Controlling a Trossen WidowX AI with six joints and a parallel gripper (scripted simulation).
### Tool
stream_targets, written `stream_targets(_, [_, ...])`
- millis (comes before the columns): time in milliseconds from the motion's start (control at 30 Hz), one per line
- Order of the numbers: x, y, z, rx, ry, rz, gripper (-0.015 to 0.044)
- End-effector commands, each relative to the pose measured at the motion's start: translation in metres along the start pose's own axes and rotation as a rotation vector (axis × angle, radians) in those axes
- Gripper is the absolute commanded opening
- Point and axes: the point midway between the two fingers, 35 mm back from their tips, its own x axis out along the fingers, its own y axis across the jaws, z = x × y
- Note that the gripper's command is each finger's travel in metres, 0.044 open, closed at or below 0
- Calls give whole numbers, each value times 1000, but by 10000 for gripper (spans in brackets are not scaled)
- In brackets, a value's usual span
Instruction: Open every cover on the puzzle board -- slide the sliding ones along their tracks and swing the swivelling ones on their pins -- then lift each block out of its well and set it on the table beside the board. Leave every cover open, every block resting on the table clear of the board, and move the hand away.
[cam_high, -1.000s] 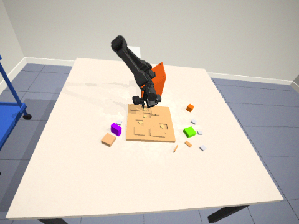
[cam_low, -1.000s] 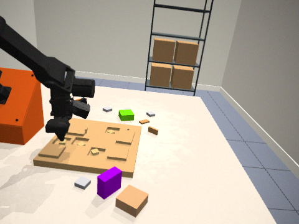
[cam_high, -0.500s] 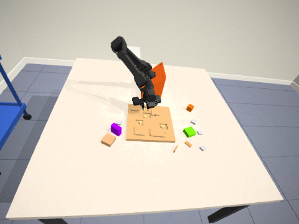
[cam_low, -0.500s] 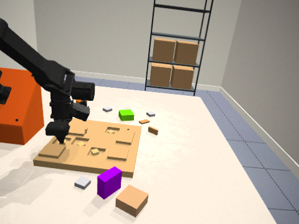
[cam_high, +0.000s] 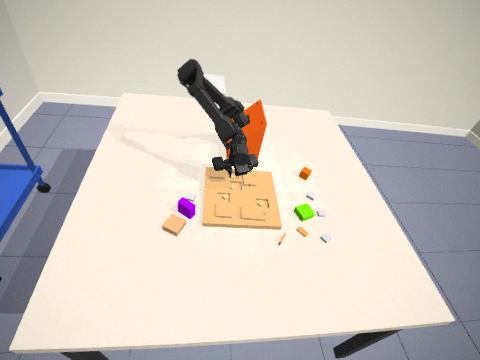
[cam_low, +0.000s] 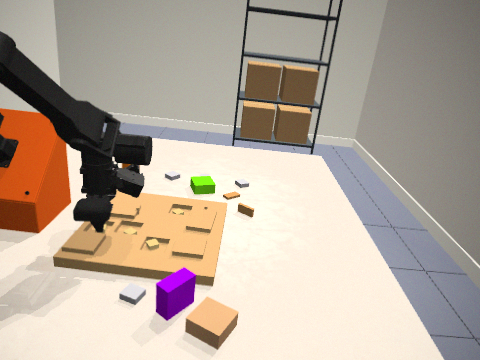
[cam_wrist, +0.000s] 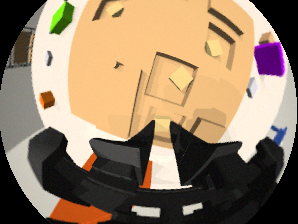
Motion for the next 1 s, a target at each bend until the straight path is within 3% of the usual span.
stream_targets(0, [0,0,0,2,0,0,84])
stream_targets(967, [-30,1,1,-3,0,1,80])
